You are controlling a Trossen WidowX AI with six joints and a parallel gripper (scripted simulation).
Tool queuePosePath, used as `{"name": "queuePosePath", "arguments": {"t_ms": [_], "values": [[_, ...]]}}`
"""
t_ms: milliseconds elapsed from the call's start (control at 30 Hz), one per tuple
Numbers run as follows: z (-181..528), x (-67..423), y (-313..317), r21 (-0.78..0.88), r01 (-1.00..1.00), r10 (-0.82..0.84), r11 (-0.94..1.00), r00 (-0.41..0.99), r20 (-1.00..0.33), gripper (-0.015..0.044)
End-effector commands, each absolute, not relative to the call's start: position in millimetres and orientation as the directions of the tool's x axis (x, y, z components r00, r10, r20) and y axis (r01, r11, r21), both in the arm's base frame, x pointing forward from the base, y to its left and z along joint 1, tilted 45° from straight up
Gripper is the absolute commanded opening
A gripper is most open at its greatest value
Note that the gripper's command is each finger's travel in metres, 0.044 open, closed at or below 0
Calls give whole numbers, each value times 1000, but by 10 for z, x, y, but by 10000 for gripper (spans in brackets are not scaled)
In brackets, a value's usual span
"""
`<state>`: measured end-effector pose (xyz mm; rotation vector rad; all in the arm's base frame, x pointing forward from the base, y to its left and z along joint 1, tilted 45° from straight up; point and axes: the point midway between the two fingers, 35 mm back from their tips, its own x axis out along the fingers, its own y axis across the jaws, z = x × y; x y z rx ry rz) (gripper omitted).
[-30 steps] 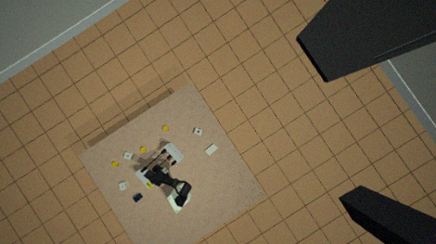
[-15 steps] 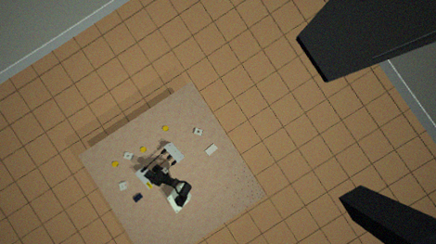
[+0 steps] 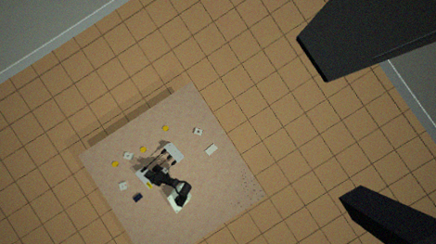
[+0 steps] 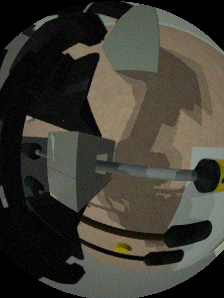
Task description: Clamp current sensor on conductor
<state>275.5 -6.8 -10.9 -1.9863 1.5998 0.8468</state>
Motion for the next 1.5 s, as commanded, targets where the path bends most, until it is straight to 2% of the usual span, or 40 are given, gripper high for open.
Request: {"name": "queuePosePath", "arguments": {"t_ms": [0,67,100,1033,1367,1467], "values": [[-106,2755,-63,38,-974,-698,-222,131,-704,56],[-98,2755,-54,51,-976,-699,-213,116,-706,4],[-92,2755,-48,59,-976,-699,-207,106,-707,0],[-138,2742,-101,58,-975,-701,-213,111,-705,0],[-110,2741,-72,54,-976,-699,-211,112,-706,262],[-110,2741,-72,54,-976,-699,-211,112,-706,262]]}}
